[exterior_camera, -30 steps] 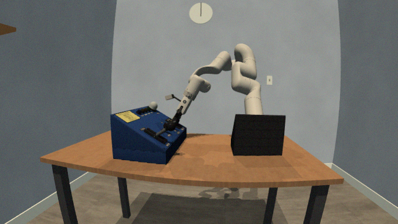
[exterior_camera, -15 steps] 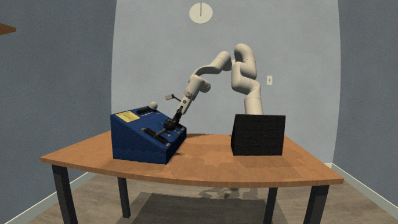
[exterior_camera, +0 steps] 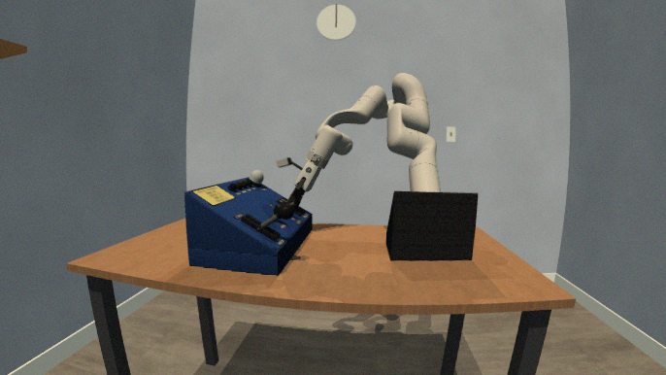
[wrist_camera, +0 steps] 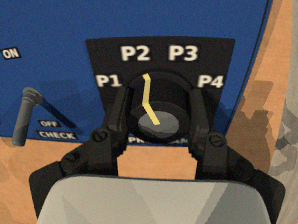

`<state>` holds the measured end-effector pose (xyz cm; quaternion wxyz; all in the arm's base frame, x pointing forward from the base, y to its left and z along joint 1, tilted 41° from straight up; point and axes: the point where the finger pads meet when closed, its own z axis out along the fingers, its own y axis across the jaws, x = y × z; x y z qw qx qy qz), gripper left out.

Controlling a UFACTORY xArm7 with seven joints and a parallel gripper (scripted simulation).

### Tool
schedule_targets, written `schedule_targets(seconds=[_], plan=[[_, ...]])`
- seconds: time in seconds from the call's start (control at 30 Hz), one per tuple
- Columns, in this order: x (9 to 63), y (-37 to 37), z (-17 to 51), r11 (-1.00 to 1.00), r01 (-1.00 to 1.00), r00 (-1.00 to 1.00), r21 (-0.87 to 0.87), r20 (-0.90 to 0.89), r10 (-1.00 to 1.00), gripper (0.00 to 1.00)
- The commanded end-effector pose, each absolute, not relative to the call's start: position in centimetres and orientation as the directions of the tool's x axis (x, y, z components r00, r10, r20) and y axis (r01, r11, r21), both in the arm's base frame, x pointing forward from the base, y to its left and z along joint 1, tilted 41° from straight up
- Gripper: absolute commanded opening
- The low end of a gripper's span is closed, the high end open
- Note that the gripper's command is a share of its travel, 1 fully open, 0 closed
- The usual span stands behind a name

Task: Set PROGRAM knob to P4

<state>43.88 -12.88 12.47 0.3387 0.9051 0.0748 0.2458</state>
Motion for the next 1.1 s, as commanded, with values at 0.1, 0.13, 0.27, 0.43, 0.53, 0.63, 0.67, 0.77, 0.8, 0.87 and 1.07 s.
schedule_targets(seconds=[0.1, 0.13, 0.27, 0.43, 0.53, 0.63, 0.67, 0.77, 0.8, 0.87, 1.07], plan=[[43.97, -12.81, 12.54, -0.774, -0.077, 0.864, 0.628, 0.43, 0.263, 0.0], [43.97, -12.81, 12.54, -0.777, -0.086, 0.863, 0.623, 0.437, 0.255, 0.0], [43.97, -12.81, 12.54, -0.783, -0.106, 0.861, 0.613, 0.451, 0.237, 0.0], [43.97, -12.81, 12.54, -0.797, -0.166, 0.851, 0.58, 0.493, 0.181, 0.0], [43.97, -12.81, 12.54, -0.805, -0.208, 0.842, 0.555, 0.521, 0.141, 0.0], [43.97, -12.81, 12.54, -0.812, -0.255, 0.829, 0.525, 0.551, 0.096, 0.0], [43.97, -12.81, 12.54, -0.814, -0.272, 0.824, 0.514, 0.562, 0.08, 0.0], [43.97, -12.81, 12.54, -0.815, -0.288, 0.818, 0.502, 0.572, 0.063, 0.0], [43.97, -12.81, 12.54, -0.816, -0.306, 0.812, 0.49, 0.582, 0.046, 0.0], [43.97, -12.81, 12.54, -0.818, -0.341, 0.797, 0.464, 0.603, 0.01, 0.0], [43.97, -12.81, 12.54, -0.811, -0.45, 0.741, 0.374, 0.663, -0.105, 0.0]])
